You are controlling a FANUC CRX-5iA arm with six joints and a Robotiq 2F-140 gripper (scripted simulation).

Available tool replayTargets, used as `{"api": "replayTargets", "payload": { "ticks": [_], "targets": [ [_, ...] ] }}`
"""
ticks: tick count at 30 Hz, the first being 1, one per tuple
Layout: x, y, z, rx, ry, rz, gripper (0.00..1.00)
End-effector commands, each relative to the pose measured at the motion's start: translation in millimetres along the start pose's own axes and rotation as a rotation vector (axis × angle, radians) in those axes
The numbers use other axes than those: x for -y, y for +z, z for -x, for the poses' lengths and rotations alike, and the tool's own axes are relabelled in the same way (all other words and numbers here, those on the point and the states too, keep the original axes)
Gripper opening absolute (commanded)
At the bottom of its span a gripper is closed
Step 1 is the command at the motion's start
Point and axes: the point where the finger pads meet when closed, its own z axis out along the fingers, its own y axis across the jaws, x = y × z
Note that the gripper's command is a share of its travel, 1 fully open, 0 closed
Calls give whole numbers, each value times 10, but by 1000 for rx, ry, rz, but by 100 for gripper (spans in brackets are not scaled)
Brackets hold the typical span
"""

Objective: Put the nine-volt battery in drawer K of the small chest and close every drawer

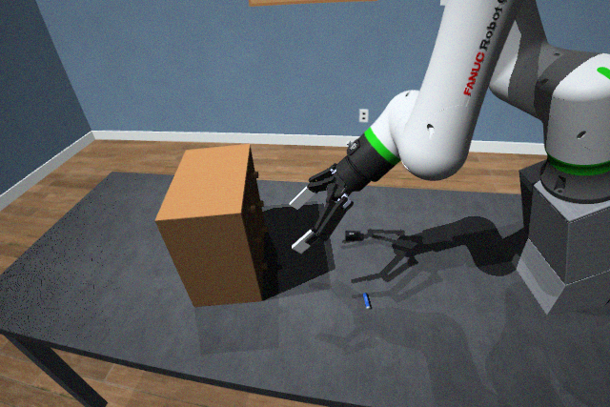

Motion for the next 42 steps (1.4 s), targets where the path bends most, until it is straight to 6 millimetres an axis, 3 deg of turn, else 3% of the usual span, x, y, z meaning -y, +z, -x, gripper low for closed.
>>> {"api": "replayTargets", "payload": {
  "ticks": [1, 31, 38, 42],
  "targets": [
    [1, 0, 1, 0, 0, 0, 100],
    [-14, 7, -5, -10, 1, 4, 100],
    [-175, 35, -69, -135, 13, 48, 100],
    [-307, -136, -130, -336, 15, 84, 100]
  ]
}}
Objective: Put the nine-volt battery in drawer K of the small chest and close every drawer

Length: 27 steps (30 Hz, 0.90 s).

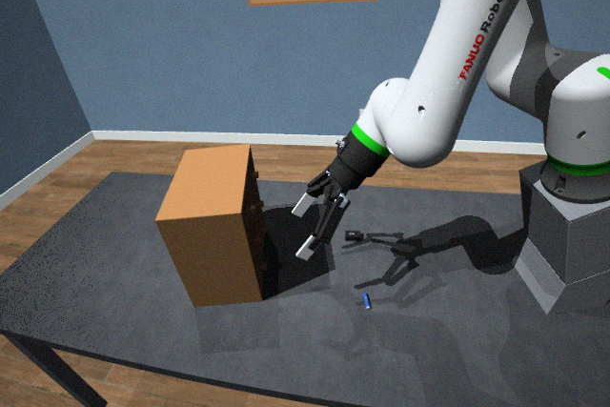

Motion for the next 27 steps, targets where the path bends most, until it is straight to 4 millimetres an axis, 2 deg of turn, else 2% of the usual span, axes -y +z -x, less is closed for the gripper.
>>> {"api": "replayTargets", "payload": {
  "ticks": [1, 4, 5, 6, 7, 8, 9, 10, 12, 14, 16, 27],
  "targets": [
    [-135, -212, -83, -246, 7, 33, 100],
    [-92, -601, -130, -358, 3, 18, 100],
    [-92, -601, -130, -385, 4, 18, 100],
    [-59, -750, -139, -410, 3, 10, 100],
    [-59, -750, -139, -438, 3, 8, 100],
    [-23, -897, -145, -466, 3, -1, 100],
    [-23, -897, -145, -495, 4, -4, 100],
    [13, -1035, -149, -524, 4, -15, 100],
    [13, -1035, -149, -524, 4, -15, 100],
    [75, -1259, -151, -597, 7, -38, 100],
    [112, -1389, -151, -627, 8, -50, 100],
    [124, -1432, -151, -637, 9, -55, 100]
  ]
}}
